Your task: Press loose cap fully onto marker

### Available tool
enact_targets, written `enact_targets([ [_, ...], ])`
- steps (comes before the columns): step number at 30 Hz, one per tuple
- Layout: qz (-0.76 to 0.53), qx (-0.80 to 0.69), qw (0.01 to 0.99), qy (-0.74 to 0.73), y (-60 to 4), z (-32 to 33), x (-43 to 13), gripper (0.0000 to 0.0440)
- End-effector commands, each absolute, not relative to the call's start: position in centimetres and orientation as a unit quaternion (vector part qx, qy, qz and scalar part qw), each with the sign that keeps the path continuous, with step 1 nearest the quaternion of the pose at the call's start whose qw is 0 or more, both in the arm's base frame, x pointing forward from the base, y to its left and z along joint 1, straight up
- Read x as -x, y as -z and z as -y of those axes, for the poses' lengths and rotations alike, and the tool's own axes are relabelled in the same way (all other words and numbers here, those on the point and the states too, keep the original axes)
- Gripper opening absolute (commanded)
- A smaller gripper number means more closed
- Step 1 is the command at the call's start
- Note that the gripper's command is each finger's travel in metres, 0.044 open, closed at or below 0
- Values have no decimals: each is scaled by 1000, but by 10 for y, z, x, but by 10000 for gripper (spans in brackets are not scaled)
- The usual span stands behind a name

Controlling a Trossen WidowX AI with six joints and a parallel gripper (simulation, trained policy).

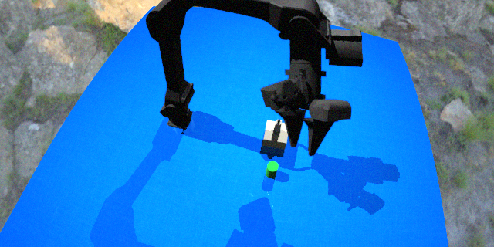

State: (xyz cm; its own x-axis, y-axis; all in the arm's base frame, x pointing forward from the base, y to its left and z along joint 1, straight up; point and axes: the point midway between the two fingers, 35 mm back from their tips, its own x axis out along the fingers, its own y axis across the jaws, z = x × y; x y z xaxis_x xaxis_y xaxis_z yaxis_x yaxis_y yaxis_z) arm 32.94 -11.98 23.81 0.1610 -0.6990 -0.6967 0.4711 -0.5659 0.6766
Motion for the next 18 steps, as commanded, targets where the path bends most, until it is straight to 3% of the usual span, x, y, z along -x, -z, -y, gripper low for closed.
enact_targets([
  [1,84,-612,440,652,-231,121,-329,283],
  [18,39,-609,372,700,-196,126,-322,298],
])
